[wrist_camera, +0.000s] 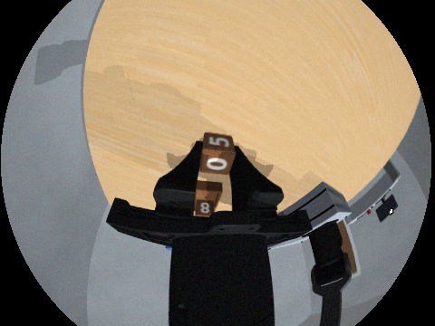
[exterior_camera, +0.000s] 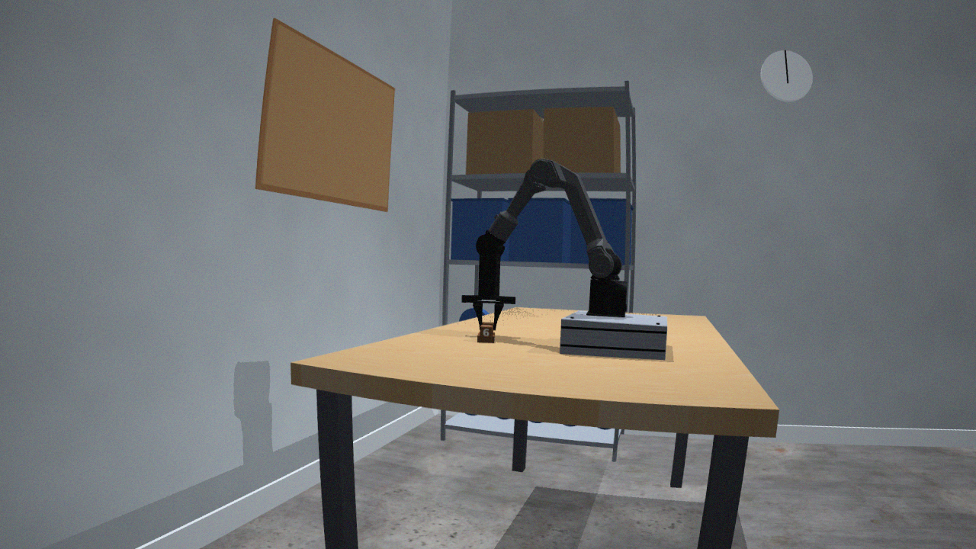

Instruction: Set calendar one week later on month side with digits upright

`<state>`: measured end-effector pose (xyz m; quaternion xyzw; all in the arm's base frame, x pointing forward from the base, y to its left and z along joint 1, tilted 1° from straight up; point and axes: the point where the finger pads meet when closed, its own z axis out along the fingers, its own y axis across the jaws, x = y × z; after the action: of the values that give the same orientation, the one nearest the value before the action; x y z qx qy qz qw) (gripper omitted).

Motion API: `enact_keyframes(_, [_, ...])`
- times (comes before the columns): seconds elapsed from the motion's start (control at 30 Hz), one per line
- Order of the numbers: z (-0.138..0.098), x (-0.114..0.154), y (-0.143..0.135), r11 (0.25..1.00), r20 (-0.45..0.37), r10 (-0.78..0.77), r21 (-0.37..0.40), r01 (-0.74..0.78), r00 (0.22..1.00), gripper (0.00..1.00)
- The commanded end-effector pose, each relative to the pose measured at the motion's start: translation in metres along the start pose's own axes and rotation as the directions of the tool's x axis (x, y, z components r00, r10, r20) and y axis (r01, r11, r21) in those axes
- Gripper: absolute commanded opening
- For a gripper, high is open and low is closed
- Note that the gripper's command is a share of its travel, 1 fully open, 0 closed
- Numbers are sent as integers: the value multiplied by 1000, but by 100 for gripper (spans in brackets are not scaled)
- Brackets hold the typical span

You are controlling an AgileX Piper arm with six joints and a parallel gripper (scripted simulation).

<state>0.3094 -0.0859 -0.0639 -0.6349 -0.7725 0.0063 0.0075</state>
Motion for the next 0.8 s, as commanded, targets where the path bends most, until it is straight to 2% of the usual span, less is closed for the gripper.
enact_keyframes(0.0, [0,0,0,1000,1,2,0,-2,1000,35])
enact_keyframes(0.77, [4,0,0,1000,1,2,0,-2,1000,35])
